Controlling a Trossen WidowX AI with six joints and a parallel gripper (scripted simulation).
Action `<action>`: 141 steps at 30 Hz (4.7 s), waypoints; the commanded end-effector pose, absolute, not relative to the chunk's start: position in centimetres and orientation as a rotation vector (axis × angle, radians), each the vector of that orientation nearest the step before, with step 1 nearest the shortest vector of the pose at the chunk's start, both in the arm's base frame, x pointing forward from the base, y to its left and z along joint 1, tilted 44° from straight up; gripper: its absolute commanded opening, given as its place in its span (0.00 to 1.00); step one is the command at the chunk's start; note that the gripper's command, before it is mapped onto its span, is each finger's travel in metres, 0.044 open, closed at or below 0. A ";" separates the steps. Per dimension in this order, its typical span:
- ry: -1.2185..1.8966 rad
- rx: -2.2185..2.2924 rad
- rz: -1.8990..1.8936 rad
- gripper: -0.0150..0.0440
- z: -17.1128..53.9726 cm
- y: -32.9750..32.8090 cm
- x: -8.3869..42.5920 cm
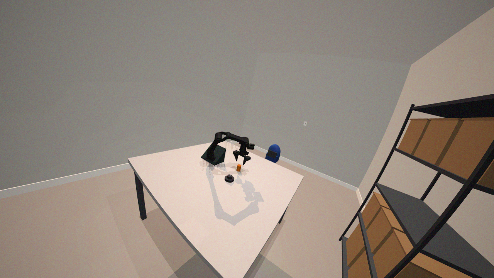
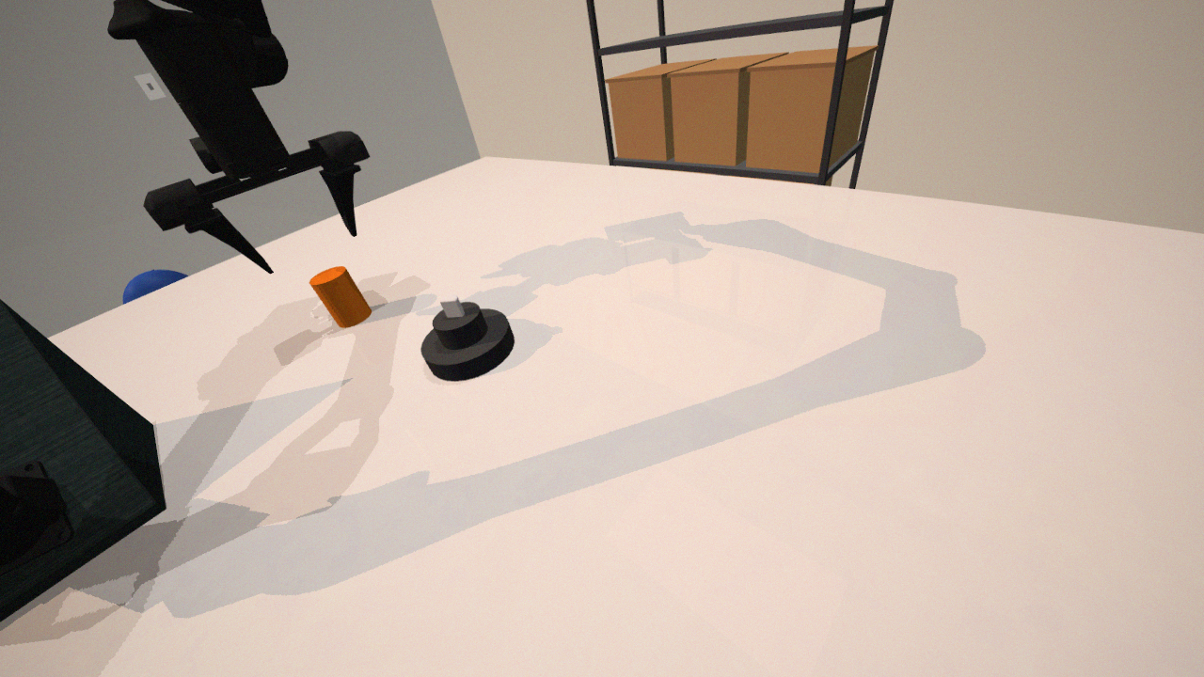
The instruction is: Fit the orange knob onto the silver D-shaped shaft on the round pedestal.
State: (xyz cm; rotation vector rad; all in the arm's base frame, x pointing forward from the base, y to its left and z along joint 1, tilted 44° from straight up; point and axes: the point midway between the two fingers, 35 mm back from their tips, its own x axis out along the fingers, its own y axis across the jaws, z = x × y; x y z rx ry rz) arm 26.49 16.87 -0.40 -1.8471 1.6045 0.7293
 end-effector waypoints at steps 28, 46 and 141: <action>1.610 -1.840 0.726 1.00 -4.1 13.6 27.2; 1.612 -1.841 0.724 1.00 -6.0 11.5 27.4; 1.596 -1.831 0.749 0.25 7.7 15.4 30.3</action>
